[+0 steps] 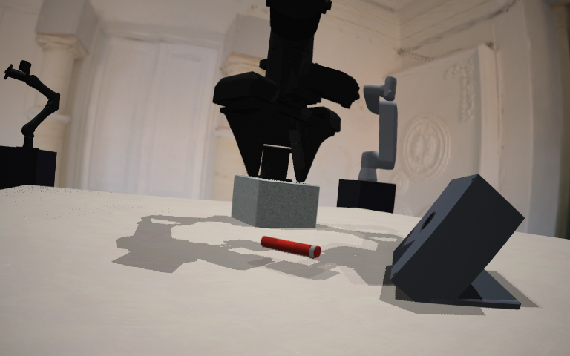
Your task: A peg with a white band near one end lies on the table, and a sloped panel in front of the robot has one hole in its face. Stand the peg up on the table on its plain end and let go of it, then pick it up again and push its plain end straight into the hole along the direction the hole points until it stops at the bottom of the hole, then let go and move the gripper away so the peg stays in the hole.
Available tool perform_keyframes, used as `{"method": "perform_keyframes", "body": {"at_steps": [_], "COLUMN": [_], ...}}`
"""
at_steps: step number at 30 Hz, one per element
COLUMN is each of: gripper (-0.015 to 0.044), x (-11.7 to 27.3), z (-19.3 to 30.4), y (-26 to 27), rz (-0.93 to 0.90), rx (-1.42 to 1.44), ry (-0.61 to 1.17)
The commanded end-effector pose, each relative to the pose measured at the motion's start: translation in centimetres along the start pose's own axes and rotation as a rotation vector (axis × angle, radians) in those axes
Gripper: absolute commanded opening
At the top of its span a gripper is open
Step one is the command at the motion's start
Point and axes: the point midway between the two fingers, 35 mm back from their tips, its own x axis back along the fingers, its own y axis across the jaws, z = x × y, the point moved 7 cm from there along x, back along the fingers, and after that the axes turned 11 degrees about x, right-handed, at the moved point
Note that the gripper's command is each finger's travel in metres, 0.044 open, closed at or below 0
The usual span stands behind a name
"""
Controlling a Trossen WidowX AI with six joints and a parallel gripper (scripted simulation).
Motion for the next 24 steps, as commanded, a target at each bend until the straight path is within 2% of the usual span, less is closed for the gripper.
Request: {"method": "perform_keyframes", "body": {"at_steps": [1, 24], "gripper": [0.044, 0.044], "x": [-0.9, -3.8], "z": [-3.9, -4.0], "y": [2.3, 2.2], "rz": [-0.017, -0.017], "rx": [0.071, 0.071], "ry": [0.008, 0.007]}}
